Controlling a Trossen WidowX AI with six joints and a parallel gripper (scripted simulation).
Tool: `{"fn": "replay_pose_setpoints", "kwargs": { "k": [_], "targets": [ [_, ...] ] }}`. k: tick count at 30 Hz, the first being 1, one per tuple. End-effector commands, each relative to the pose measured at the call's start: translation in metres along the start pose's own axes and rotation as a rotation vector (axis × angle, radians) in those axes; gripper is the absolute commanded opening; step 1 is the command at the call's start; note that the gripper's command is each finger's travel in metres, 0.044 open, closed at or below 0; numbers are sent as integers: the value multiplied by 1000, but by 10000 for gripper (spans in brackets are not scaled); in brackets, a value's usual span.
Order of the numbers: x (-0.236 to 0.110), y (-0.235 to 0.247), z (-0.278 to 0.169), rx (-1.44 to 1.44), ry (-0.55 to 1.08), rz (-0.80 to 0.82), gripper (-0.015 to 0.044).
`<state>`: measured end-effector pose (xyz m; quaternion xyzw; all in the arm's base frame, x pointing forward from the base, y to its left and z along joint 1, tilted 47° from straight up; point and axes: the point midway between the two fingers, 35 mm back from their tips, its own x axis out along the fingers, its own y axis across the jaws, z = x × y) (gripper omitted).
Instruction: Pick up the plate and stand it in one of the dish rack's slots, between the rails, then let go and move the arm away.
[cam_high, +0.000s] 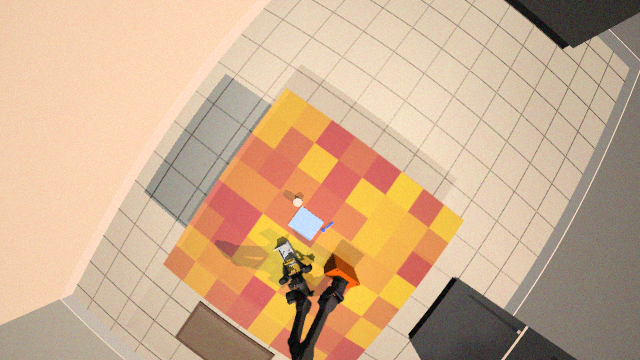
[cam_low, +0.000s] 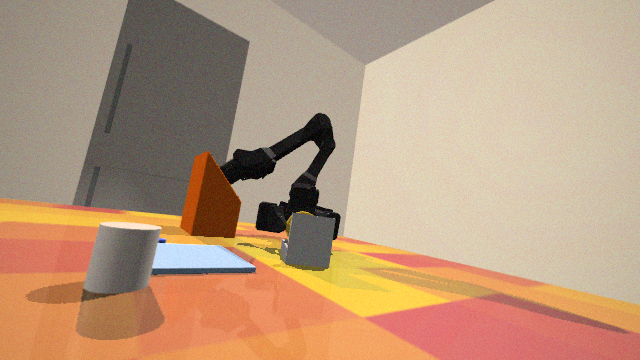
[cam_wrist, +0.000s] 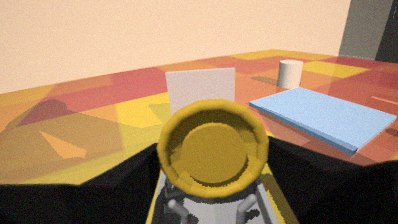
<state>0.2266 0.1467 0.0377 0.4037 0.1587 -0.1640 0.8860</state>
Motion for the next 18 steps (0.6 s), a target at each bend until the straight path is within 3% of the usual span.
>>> {"fn": "replay_pose_setpoints", "kwargs": {
  "k": [1, 11, 18],
  "targets": [
    [0, 1, 0, 3, -2, 1, 0],
    [0, 0, 1, 1, 0, 0, 0],
    [0, 1, 1, 6, -1, 2, 184]
  ]
}}
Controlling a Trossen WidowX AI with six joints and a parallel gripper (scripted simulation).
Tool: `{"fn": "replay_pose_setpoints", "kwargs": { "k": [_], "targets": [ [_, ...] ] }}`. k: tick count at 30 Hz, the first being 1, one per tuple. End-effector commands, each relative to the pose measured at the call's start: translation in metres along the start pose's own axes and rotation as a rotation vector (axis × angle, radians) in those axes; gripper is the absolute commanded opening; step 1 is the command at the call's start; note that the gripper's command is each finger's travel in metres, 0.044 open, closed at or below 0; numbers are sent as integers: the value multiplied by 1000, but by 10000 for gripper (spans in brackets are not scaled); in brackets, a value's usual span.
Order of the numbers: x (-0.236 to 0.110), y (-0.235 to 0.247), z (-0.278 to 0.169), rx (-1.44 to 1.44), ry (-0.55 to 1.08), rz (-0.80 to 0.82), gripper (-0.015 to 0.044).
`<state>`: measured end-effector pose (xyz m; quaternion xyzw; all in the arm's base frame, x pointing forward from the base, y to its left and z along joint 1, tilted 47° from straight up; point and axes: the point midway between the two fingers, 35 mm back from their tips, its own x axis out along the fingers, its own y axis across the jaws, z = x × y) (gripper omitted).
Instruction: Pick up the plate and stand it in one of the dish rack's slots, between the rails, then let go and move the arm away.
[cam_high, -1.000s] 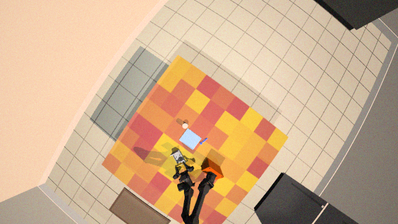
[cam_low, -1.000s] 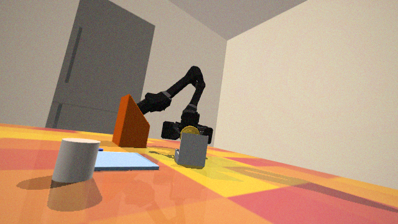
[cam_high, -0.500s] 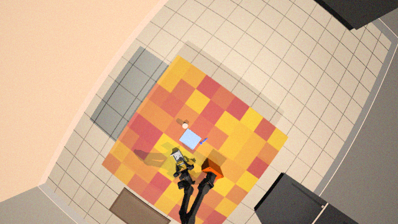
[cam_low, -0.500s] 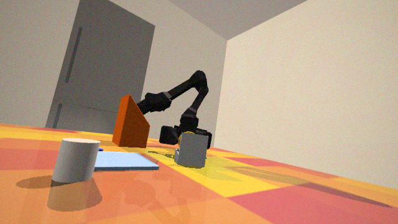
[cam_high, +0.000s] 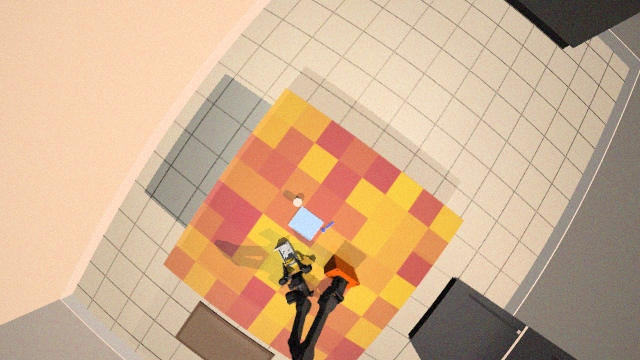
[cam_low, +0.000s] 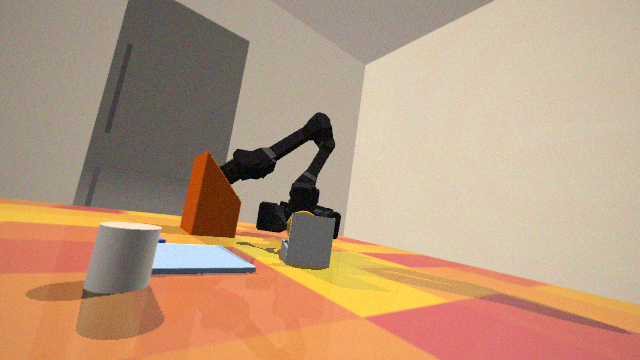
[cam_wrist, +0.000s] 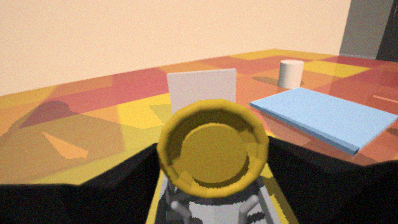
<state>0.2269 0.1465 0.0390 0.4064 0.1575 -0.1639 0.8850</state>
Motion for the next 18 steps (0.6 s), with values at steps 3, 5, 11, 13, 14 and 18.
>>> {"fn": "replay_pose_setpoints", "kwargs": {
  "k": [3, 5, 11, 13, 14, 18],
  "targets": [
    [0, 0, 0, 0, 0, 0, 263],
    [0, 0, 0, 0, 0, 0, 315],
    [0, 0, 0, 0, 0, 0, 400],
    [0, 0, 0, 0, 0, 0, 400],
    [0, 0, 0, 0, 0, 0, 400],
    [0, 0, 1, 0, 0, -1, 400]
  ]
}}
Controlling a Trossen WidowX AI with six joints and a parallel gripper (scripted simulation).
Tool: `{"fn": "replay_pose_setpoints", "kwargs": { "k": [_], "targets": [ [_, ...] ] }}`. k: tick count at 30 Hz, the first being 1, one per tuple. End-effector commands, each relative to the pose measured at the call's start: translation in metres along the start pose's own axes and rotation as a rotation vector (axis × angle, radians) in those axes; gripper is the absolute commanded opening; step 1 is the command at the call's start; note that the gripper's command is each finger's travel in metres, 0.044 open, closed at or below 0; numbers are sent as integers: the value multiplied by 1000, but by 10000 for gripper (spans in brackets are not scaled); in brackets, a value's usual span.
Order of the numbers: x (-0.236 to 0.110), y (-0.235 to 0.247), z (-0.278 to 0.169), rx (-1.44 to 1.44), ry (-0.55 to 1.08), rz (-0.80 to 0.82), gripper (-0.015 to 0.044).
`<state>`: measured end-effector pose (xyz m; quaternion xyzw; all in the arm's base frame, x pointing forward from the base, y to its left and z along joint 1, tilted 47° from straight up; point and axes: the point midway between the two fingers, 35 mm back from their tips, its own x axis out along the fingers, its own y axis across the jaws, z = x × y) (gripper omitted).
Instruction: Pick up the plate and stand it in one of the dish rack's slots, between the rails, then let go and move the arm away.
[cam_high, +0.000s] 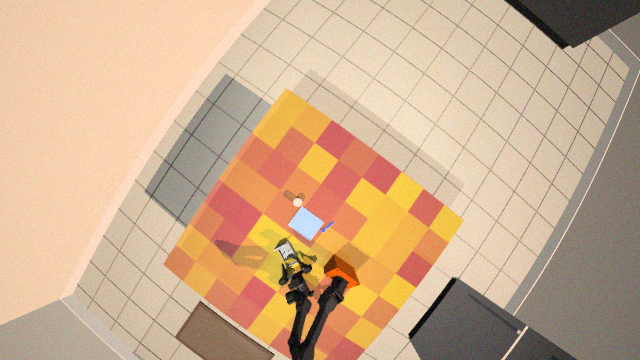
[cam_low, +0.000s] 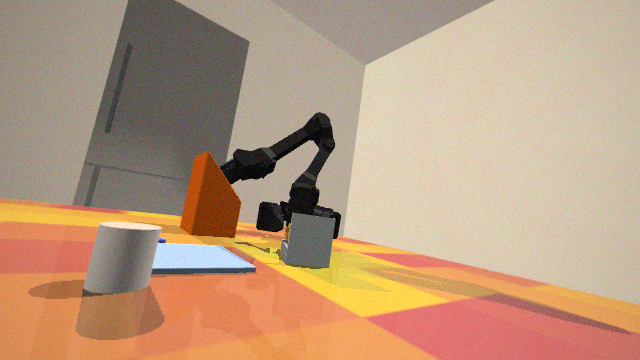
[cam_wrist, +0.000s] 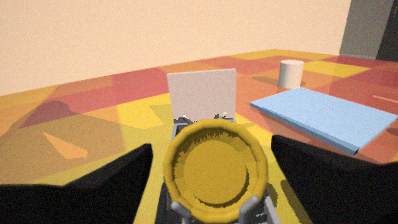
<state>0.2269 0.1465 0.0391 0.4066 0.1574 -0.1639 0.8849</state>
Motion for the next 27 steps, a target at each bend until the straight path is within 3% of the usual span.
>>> {"fn": "replay_pose_setpoints", "kwargs": {
  "k": [1, 16, 27],
  "targets": [
    [0, 1, 4, 0, 1, -2, 400],
    [-13, 13, 113, -5, -12, 5, 400],
    [-5, 11, 119, -107, 8, -52, 400]
  ]
}}
